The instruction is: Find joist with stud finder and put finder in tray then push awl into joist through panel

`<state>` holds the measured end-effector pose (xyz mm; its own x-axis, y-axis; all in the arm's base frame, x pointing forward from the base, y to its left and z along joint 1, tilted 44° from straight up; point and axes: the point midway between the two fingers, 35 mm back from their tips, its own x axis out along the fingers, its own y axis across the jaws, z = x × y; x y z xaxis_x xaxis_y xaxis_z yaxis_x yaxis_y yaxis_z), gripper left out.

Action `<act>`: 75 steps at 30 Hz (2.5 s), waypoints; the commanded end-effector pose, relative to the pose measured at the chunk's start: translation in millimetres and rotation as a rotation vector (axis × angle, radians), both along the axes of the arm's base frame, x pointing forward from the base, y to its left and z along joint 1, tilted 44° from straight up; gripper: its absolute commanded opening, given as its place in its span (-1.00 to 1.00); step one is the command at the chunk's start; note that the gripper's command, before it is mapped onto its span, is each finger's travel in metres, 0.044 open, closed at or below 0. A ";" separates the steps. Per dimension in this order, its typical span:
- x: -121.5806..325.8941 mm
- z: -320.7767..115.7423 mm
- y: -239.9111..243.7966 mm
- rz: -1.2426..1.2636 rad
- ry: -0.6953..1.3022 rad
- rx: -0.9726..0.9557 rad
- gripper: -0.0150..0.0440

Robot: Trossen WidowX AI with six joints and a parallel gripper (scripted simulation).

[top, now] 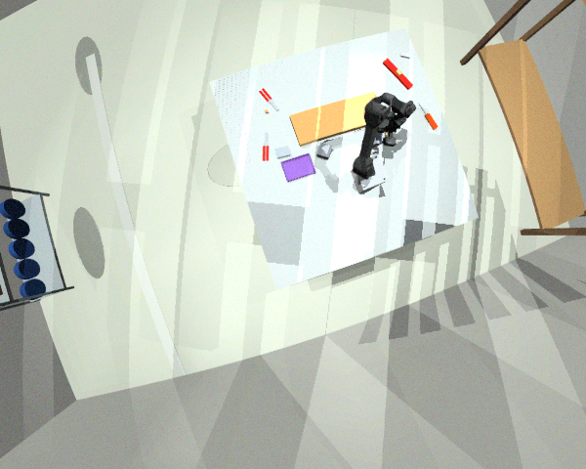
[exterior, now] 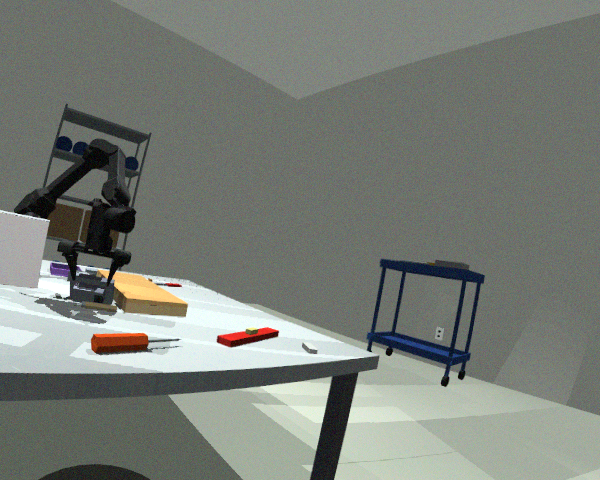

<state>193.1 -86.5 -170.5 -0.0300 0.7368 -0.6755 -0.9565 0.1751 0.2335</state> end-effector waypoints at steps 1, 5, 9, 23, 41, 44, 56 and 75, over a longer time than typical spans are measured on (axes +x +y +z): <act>-1.3 -6.2 7.2 -0.008 0.005 0.008 1.00; -1.8 -10.8 11.7 -0.008 0.005 0.008 1.00; -2.4 -15.4 16.2 -0.008 0.005 0.009 1.00; -3.6 -22.6 23.6 -0.008 0.005 0.010 0.86; -1.7 -12.2 12.8 -0.008 0.005 0.008 -0.14; -1.0 -7.1 7.7 -0.008 0.005 0.008 -0.41; 0.0 14.7 -12.2 -0.008 0.006 0.007 -0.49; -0.3 21.3 -15.8 0.003 0.017 -0.026 -0.49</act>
